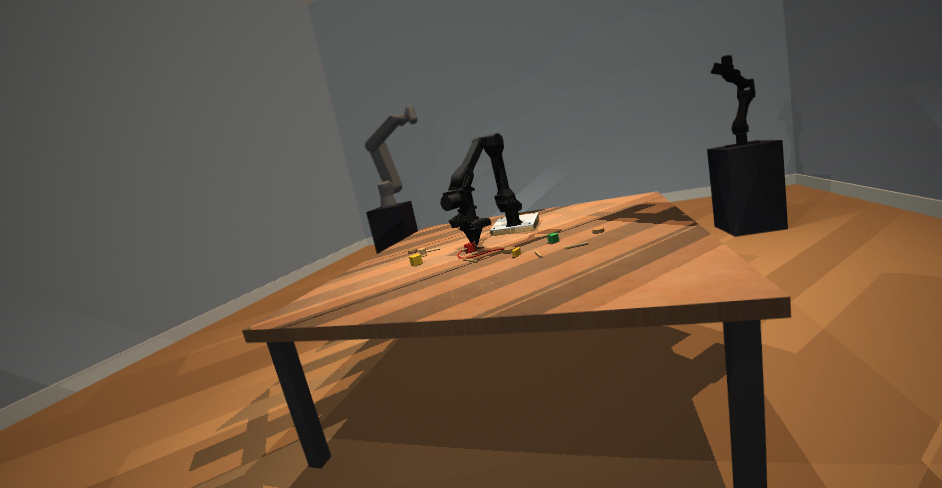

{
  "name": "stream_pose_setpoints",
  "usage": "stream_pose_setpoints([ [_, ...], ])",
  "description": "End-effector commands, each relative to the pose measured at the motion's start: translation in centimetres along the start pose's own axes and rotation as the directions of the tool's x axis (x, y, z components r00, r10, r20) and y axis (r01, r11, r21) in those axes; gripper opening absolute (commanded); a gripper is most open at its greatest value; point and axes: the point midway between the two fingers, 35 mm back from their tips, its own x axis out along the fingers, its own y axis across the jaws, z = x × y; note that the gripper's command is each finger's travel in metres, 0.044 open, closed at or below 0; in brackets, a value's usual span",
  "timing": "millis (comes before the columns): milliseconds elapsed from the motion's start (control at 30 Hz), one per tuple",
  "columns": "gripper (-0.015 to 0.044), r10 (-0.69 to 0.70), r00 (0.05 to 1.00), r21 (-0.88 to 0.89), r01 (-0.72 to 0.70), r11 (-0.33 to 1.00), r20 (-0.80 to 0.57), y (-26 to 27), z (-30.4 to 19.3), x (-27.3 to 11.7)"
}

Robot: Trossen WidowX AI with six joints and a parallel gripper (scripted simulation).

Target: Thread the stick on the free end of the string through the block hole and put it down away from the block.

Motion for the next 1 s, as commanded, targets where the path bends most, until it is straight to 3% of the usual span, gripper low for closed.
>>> stream_pose_setpoints([
  [0, 0.0122, -0.003, 1.0, 0.004, 0.003, 1.0, -0.003, -0.07, -0.19, 0.76],
  [267, 0.0122, -0.003, 1.0, 0.004, 0.003, 1.0, -0.003, -0.08, -0.26, 1.15],
  [433, 0.0, 0.0, 1.0, 0.0, 0.0, 1.0, -0.003, -0.04, -0.2, 0.99],
  [967, 0.0, 0.003, 0.999, 0.005, -0.003, 1.0, 0.037, 0.0, -0.23, 1.1],
])
